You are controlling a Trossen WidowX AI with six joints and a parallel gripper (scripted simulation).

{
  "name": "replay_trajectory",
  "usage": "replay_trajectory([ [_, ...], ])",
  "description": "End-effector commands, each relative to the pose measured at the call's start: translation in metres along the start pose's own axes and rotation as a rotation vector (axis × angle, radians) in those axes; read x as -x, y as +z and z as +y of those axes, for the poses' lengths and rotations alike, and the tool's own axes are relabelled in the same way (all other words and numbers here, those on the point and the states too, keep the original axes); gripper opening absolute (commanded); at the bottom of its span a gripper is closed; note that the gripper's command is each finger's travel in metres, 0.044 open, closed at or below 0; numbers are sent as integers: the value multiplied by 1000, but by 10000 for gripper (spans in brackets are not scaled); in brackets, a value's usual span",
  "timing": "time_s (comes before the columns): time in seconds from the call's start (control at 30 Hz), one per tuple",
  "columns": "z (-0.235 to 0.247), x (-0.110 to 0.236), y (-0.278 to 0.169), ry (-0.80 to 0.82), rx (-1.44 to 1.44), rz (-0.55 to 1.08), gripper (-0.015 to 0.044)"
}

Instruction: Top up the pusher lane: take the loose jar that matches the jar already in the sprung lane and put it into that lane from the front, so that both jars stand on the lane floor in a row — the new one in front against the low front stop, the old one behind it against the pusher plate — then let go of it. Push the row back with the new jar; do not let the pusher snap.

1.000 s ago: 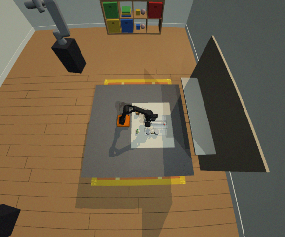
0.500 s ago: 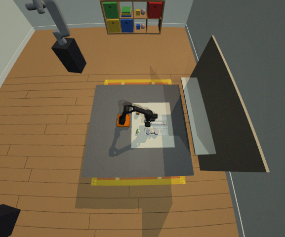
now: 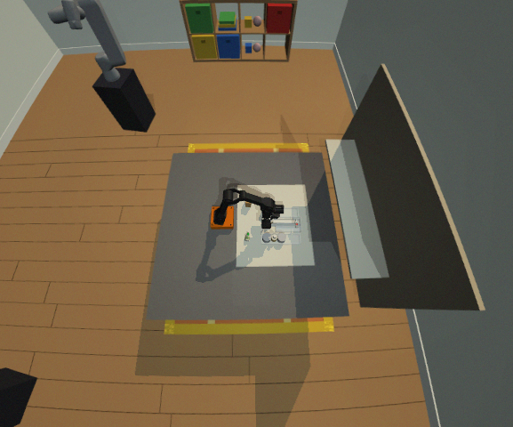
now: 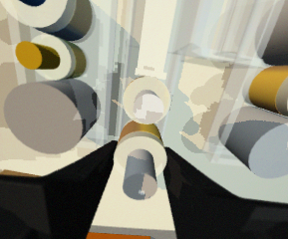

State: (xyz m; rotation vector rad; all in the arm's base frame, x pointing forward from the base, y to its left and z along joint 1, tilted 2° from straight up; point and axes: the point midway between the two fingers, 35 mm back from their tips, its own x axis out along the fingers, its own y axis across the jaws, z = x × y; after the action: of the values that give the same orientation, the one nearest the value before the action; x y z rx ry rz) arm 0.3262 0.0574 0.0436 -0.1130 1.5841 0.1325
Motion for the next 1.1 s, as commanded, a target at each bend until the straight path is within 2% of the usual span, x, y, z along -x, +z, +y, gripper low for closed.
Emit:
replay_trajectory([
  [0.0, 0, 2, 6, 2, -2, -22, 0],
  [1.07, 0, -8, 6, 2, -2, -22, 0],
])
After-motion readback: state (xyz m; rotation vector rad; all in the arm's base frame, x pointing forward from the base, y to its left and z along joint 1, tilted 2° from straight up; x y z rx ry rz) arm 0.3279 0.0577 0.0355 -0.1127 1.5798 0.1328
